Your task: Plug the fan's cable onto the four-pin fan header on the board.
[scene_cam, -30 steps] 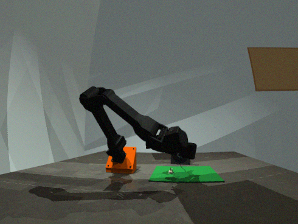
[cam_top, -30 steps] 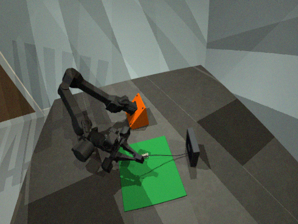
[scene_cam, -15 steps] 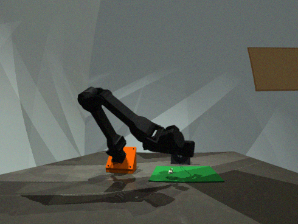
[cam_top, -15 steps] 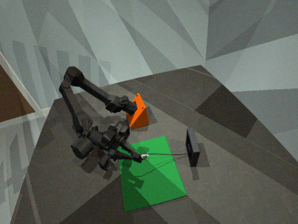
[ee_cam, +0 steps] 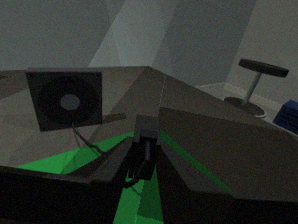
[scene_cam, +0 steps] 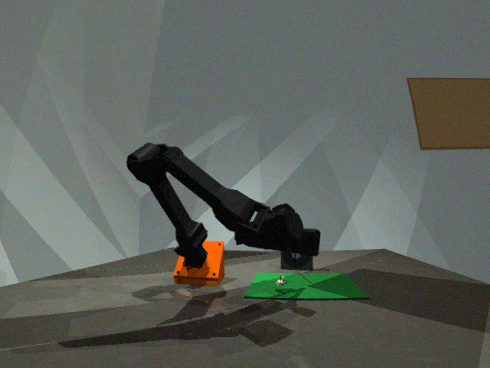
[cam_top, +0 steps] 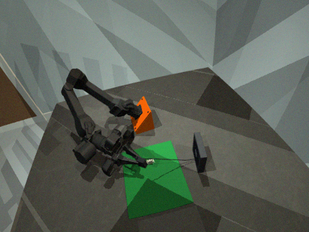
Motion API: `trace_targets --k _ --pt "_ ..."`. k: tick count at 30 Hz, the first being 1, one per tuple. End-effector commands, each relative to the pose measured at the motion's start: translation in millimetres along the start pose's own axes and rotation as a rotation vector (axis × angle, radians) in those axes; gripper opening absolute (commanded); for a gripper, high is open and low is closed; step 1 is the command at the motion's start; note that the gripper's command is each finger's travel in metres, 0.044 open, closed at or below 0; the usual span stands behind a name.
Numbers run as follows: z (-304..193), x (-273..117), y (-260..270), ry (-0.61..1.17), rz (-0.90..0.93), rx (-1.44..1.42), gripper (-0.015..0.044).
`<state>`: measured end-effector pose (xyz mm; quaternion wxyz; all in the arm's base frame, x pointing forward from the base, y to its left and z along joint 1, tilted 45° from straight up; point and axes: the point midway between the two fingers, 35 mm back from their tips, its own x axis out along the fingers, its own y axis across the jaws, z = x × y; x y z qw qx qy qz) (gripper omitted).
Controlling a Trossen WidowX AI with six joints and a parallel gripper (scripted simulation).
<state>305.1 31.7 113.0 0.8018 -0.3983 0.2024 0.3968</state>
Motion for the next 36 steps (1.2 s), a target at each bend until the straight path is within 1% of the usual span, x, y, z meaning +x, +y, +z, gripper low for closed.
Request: trace_targets --k 1,36 --pt "1 0 0 0.001 -0.001 0.003 0.0000" --pt "-29 -3 -3 0.002 0.000 -0.002 0.0000"
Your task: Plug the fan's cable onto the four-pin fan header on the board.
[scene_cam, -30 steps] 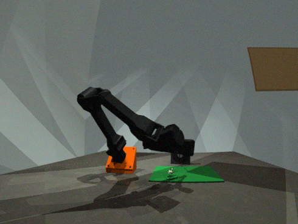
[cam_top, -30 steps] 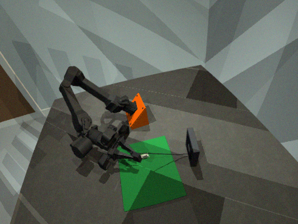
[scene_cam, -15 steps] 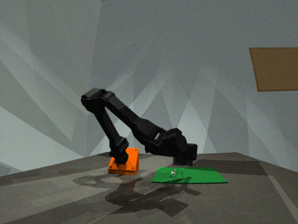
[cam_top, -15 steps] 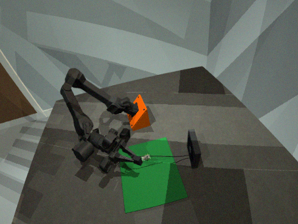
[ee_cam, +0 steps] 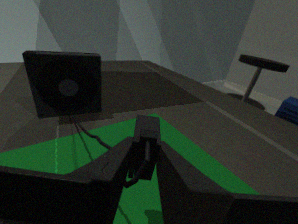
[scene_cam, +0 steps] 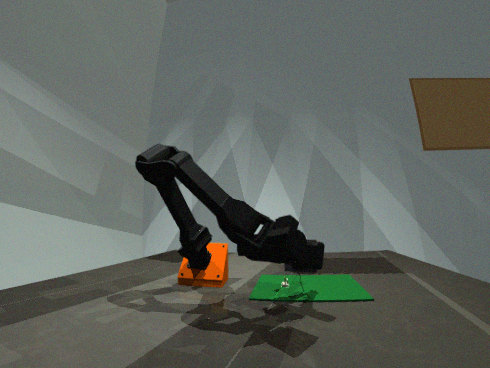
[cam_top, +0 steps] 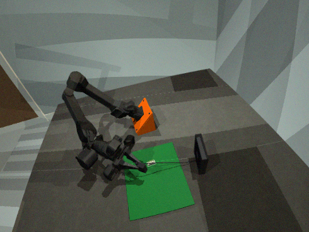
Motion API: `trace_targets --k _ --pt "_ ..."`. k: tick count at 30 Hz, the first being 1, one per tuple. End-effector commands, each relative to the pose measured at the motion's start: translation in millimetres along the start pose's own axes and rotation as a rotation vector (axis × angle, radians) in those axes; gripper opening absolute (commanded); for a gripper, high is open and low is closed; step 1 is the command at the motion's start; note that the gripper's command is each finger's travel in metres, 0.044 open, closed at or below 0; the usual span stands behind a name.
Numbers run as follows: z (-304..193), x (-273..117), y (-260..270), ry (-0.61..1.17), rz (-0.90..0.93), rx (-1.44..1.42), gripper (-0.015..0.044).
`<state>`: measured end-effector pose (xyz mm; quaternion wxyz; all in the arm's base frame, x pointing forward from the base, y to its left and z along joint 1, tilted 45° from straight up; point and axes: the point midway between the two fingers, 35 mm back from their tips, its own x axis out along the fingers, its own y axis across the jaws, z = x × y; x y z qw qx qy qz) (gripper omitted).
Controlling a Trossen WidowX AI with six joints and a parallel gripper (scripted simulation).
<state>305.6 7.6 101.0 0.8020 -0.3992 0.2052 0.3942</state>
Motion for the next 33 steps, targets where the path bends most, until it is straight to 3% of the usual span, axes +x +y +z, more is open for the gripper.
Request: trace_targets --k 1,33 --pt "-3 0 0 -0.006 0.002 -0.004 0.0000" --pt "-32 6 0 -0.004 0.003 -0.004 0.0000"
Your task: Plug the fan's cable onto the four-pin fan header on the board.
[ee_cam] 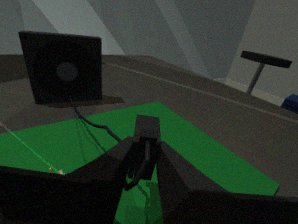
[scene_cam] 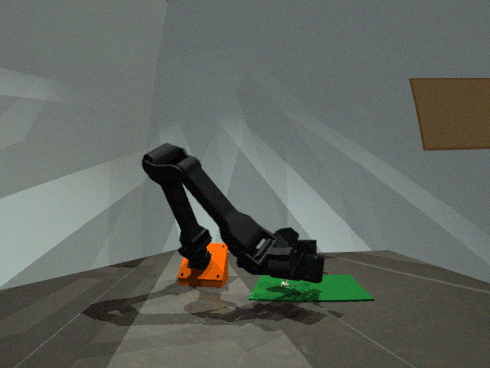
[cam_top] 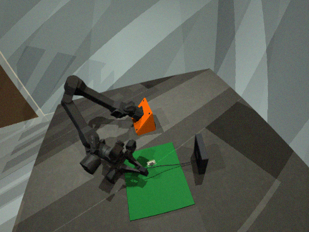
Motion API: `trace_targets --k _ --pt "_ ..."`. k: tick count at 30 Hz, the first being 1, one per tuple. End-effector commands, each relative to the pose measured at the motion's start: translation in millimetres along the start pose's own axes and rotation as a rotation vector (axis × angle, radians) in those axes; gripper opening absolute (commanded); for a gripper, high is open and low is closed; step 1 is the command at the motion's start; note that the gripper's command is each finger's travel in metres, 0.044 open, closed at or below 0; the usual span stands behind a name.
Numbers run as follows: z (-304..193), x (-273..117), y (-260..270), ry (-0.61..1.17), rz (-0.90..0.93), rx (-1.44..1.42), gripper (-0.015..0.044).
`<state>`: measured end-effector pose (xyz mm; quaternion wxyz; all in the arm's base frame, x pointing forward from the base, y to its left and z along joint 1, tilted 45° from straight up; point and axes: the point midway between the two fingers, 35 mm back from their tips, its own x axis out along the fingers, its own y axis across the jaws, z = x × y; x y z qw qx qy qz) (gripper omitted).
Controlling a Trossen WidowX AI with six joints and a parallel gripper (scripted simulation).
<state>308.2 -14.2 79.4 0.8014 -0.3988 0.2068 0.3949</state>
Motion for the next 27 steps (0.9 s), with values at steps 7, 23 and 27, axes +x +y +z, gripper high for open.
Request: trace_targets --k 7,23,27 --pt "-8 2 0 -0.006 0.000 -0.006 0.0000" --pt "-23 5 0 -0.005 0.000 -0.006 0.0000" --pt "-27 6 0 -0.005 0.000 -0.006 0.0000"
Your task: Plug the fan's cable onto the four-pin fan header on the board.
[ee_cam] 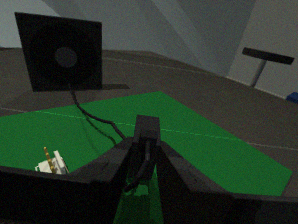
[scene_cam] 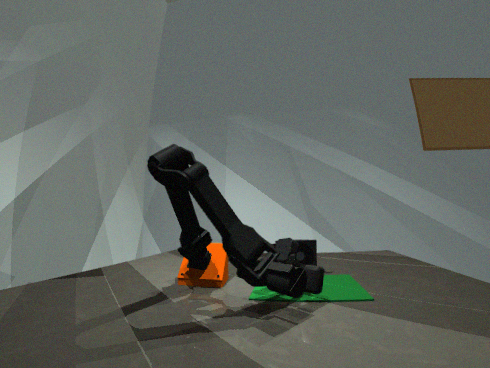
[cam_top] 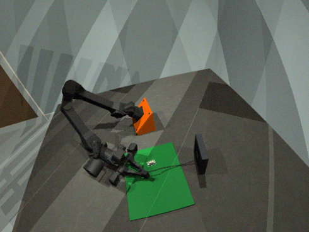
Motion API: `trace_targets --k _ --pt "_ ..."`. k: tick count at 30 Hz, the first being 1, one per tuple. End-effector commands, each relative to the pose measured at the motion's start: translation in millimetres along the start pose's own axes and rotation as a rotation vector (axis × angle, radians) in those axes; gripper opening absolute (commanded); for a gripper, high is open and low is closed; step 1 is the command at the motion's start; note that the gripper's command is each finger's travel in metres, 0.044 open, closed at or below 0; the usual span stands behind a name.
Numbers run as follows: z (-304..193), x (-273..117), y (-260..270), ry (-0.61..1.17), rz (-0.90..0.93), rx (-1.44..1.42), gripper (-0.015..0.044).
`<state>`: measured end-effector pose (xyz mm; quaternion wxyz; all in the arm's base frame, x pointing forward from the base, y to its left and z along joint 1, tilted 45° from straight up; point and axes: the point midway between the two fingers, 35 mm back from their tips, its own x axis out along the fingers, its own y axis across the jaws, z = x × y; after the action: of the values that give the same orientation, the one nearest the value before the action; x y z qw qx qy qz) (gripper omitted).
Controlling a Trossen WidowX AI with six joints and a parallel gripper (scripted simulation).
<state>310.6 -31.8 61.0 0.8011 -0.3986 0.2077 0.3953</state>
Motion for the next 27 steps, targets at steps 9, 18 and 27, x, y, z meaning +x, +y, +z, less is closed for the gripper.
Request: trace_targets --k 9,18,27 --pt "-10 2 -1 -0.006 -0.001 -0.006 0.0000" --pt "-14 3 0 0.001 0.000 0.000 0.0000" --pt "-14 3 0 0.001 0.000 0.000 0.0000"
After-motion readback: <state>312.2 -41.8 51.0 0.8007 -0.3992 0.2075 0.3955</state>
